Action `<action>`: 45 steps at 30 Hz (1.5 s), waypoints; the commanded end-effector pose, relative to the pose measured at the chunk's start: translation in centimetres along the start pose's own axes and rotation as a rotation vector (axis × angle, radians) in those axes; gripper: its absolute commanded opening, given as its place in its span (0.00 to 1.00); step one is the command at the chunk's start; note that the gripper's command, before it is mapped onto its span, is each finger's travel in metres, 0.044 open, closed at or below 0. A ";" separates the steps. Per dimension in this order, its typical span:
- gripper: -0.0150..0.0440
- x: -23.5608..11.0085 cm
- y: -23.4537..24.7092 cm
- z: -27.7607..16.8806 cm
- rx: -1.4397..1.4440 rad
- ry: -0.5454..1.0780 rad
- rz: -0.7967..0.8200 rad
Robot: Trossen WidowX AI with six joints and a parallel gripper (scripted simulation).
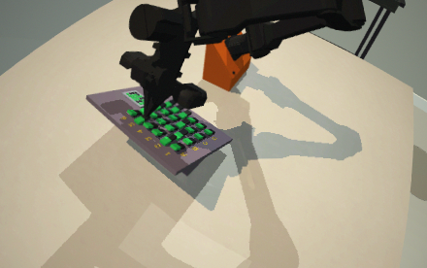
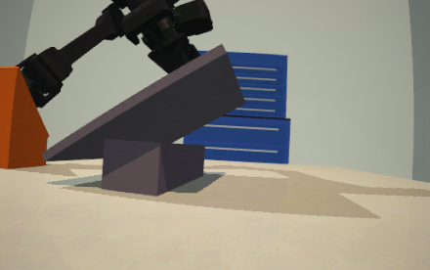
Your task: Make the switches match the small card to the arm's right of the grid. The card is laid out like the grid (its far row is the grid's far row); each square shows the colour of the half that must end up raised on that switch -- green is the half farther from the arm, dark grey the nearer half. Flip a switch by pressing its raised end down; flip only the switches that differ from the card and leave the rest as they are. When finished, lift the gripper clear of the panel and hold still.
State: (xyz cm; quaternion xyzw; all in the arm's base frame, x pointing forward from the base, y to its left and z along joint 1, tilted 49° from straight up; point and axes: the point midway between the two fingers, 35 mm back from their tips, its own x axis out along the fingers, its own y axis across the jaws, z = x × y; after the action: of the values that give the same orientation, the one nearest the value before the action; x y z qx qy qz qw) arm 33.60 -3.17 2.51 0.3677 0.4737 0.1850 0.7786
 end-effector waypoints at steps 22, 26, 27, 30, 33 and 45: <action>0.25 0.1 -0.1 -0.1 0.007 0.002 -0.005; 0.25 0.2 -0.1 -0.1 0.007 0.002 -0.005; 0.25 0.2 -0.1 -0.1 0.007 0.002 -0.005; 0.25 0.2 -0.1 -0.1 0.007 0.002 -0.005; 0.25 0.3 -0.1 -0.1 0.007 0.002 -0.005; 0.25 0.4 -0.1 -0.2 0.007 0.002 -0.005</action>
State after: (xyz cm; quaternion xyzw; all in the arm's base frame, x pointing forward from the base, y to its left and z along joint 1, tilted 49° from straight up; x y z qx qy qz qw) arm 33.71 -2.94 2.28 0.3684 0.4743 0.1848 0.7779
